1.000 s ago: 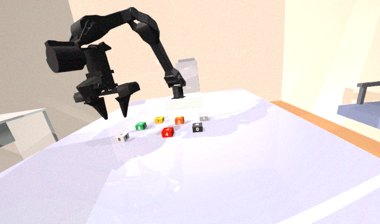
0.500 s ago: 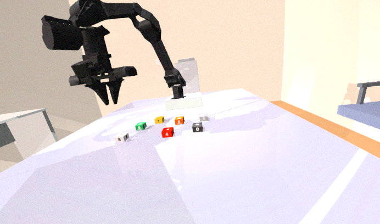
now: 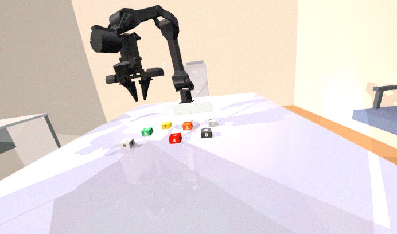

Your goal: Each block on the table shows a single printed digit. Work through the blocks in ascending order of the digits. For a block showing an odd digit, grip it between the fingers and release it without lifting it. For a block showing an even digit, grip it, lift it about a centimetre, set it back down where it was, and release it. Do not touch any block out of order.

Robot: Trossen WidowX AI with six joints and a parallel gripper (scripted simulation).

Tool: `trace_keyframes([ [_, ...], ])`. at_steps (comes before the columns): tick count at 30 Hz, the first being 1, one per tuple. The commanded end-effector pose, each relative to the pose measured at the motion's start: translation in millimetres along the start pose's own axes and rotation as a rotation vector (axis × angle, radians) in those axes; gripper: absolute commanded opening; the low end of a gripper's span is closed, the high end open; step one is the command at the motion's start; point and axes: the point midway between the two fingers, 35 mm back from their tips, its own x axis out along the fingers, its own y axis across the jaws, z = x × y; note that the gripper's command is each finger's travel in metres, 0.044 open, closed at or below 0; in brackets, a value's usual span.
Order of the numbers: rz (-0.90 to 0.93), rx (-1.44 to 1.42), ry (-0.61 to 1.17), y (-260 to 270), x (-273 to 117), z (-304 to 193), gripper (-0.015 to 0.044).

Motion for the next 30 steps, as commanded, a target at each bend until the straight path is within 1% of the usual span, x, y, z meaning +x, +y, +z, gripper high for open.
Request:
trace_keyframes([
  [1, -0.005, -0.006, 0.001, -0.2, 23.3, -2.3, 0.0199],
  [3, -0.005, -0.006, 0.001, -0.4, 56.9, -2.5, 0.0251],
  [5, -0.005, -0.006, 0.001, 0.4, 77.6, -4.7, 0.0304],
  [8, -0.005, -0.006, 0.002, 0.6, 80.1, -5.1, 0.0382],
  [9, -0.005, -0.006, 0.002, 0.6, 80.1, -5.1, 0.0400],
  [30, -0.005, -0.006, 0.002, 0.4, 109.5, -4.9, 0.0400],
])
